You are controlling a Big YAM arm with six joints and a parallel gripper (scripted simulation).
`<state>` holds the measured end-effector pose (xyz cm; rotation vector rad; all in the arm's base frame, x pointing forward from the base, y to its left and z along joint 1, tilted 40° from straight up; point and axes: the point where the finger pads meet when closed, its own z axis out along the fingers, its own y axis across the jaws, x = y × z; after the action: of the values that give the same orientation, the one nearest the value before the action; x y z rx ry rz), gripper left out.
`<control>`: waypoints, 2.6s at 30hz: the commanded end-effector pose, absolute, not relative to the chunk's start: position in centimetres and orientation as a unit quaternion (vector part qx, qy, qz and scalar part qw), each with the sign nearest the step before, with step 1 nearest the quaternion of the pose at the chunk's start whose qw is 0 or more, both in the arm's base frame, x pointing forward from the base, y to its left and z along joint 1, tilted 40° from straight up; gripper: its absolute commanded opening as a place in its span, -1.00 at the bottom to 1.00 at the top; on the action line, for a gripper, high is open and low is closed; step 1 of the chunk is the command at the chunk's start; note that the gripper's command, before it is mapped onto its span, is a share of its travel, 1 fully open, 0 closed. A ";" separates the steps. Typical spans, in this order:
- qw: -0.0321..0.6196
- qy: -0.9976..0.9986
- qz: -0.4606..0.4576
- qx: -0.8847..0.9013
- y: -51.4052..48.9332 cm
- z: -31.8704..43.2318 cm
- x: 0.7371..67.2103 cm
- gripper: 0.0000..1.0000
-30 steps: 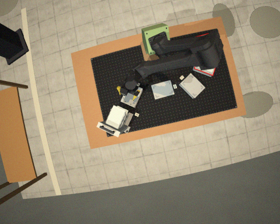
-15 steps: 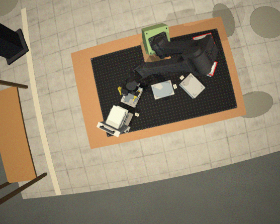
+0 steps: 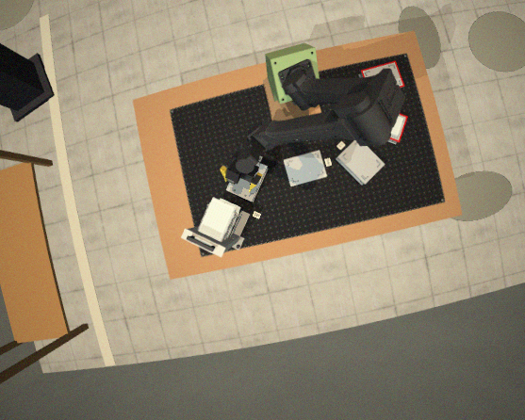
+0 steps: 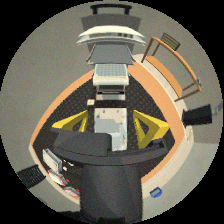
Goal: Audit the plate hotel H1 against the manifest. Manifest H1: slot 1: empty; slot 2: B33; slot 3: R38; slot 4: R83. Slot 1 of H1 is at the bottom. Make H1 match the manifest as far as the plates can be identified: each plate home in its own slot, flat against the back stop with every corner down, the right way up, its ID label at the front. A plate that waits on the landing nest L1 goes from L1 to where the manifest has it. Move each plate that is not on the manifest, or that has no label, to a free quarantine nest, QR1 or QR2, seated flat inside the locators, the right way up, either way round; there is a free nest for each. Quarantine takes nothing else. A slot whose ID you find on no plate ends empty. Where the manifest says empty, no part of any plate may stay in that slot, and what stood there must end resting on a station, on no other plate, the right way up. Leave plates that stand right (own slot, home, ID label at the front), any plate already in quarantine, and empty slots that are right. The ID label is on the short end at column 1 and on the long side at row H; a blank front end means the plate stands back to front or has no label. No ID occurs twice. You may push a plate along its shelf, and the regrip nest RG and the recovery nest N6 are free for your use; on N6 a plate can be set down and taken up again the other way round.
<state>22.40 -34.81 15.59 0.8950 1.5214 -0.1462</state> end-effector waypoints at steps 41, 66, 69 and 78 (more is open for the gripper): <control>0.642 0.659 -0.073 0.385 -36.6 17.5 23.2 1.00; 0.642 0.659 -0.073 0.385 -36.6 17.5 23.2 1.00; 0.642 0.659 -0.073 0.385 -36.6 17.5 23.2 1.00; 0.649 0.655 -0.075 0.380 -36.8 18.2 23.3 1.00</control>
<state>23.07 -35.81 16.19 0.8967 1.5226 -0.1449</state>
